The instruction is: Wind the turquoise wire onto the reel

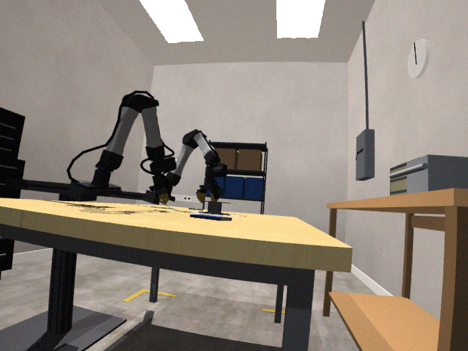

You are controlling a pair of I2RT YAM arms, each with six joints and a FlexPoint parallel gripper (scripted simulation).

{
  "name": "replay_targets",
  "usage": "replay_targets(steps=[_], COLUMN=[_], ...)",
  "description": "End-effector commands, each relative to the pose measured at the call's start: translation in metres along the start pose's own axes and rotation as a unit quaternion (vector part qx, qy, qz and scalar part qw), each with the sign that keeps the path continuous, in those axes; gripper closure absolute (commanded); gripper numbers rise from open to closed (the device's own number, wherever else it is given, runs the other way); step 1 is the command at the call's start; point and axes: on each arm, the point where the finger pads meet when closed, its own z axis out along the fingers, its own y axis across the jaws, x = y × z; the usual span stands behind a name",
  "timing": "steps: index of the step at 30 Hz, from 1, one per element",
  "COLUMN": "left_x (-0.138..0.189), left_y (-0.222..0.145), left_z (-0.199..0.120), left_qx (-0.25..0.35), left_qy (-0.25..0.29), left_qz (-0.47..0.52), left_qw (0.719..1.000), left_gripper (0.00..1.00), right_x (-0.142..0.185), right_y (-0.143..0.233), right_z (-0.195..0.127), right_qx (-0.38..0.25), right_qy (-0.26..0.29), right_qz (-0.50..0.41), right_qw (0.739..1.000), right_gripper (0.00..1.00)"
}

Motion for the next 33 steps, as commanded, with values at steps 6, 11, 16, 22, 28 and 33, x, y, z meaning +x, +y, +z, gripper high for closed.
replay_targets(steps=[6, 11, 16, 22, 28, 33], left_x=[-0.003, -0.003, -0.003, -0.013, -0.027, -0.046], left_y=[-0.001, -0.001, -0.003, -0.005, -0.008, -0.023], left_z=[0.004, 0.004, 0.006, 0.006, 0.005, 0.005], left_qx=[0.0, 0.0, 0.0, 0.0, -0.001, -0.002], left_qy=[-0.008, -0.008, -0.008, -0.008, -0.008, -0.007], left_qz=[-0.003, -0.003, 0.006, 0.075, 0.172, 0.346], left_qw=[1.0, 1.0, 1.0, 0.997, 0.985, 0.938], left_gripper=[0.38, 0.43, 0.43, 0.43, 0.43, 0.43], right_x=[-0.001, -0.002, -0.003, -0.003, -0.002, 0.003], right_y=[-0.013, -0.017, -0.021, -0.025, -0.021, -0.003], right_z=[-0.01, -0.012, -0.015, -0.016, -0.015, -0.009], right_qx=[0.016, 0.021, 0.031, 0.039, 0.043, 0.035], right_qy=[0.0, -0.001, -0.003, -0.005, -0.006, -0.004], right_qz=[-0.017, -0.022, -0.027, -0.031, -0.03, -0.017], right_qw=[1.0, 1.0, 0.999, 0.999, 0.999, 0.999], right_gripper=[1.0, 1.0, 1.0, 1.0, 1.0, 1.0])
